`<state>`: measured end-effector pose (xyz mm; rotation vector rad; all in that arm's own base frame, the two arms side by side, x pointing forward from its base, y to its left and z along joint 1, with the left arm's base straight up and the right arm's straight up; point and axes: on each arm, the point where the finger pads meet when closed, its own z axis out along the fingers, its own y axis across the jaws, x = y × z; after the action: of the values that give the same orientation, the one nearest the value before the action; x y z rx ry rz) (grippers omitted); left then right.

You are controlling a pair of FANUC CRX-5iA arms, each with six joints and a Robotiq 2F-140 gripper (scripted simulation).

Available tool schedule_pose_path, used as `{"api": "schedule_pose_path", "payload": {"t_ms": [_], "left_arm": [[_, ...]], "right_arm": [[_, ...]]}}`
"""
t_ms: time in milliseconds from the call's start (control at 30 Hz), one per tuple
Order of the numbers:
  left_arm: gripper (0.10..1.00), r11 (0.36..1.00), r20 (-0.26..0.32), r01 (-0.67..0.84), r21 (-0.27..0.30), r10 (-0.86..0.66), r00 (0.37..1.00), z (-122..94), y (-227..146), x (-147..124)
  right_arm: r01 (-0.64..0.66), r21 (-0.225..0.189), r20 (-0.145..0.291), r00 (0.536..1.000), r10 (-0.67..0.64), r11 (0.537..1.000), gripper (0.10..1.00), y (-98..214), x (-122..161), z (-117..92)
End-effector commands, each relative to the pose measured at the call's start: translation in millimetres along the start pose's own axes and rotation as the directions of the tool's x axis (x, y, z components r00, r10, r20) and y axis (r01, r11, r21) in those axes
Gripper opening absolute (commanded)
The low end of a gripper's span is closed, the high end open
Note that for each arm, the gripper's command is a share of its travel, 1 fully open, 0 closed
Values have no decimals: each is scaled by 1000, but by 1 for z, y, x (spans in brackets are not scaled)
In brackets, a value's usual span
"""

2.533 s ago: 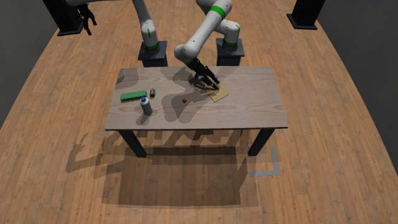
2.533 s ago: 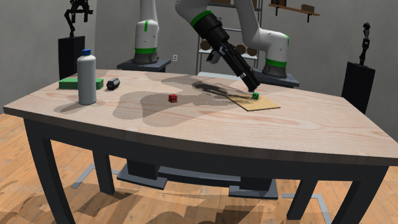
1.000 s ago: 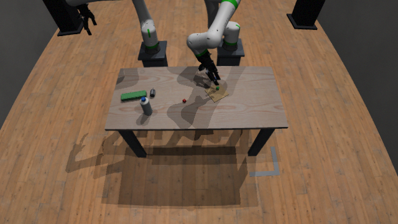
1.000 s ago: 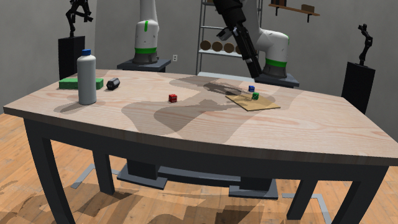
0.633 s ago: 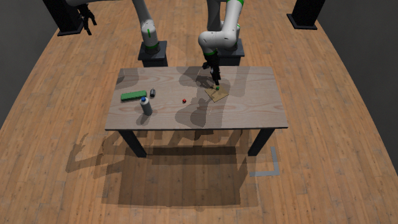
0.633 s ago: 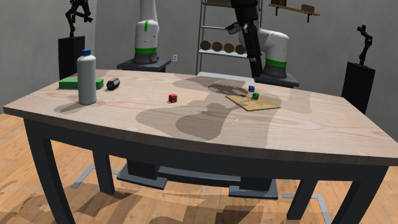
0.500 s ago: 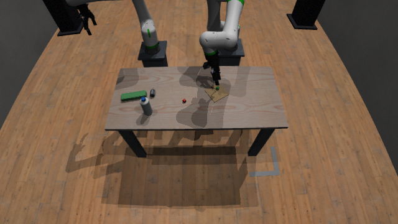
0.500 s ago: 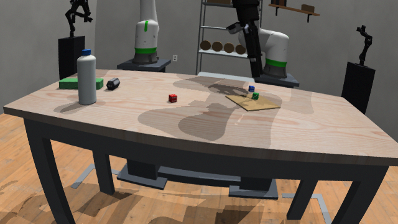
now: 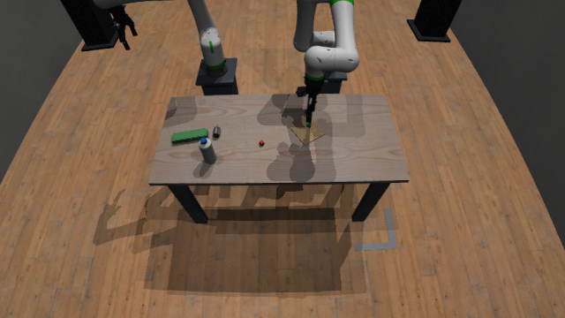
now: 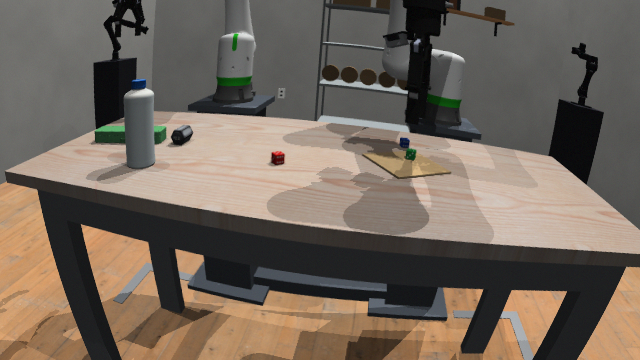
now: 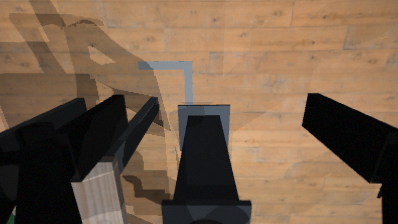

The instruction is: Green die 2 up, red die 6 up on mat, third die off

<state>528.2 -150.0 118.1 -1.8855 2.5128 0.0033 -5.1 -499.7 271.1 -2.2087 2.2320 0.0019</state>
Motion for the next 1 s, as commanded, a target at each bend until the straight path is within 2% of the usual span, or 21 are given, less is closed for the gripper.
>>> {"api": "schedule_pose_path", "payload": {"t_ms": [0, 500, 567, 667, 800, 833, 967], "left_arm": [[1000, 1000, -1, 0, 2, 0, 1000, -1, 0, 0], [1000, 1000, -1, -4, 2, 4, 1000, -1, -2, 1], [1000, 1000, -1, -26, 2, 26, 1000, -3, -13, 6], [1000, 995, -1, -101, 2, 101, 995, -9, -47, 25], [1000, 989, -1, -147, 2, 147, 989, -12, -66, 39], [1000, 984, -1, -179, 2, 179, 984, -13, -80, 49], [1000, 978, -1, -210, 2, 210, 978, -14, -92, 60]], "right_arm": [[0, 0, -2, 1000, 0, 1000, 1000, 0, 0, -1], [0, 0, -2, 1000, 0, 1000, 1000, 0, 0, -1], [0, 0, -2, 1000, 0, 1000, 1000, 0, 0, -1], [0, 0, -2, 1000, 0, 1000, 1000, 0, 0, -1], [0, 0, -2, 1000, 0, 1000, 1000, 0, 0, -1], [0, 0, -2, 1000, 0, 1000, 1000, 0, 0, -1], [0, 0, -2, 1000, 0, 1000, 1000, 0, 0, -1]]}}
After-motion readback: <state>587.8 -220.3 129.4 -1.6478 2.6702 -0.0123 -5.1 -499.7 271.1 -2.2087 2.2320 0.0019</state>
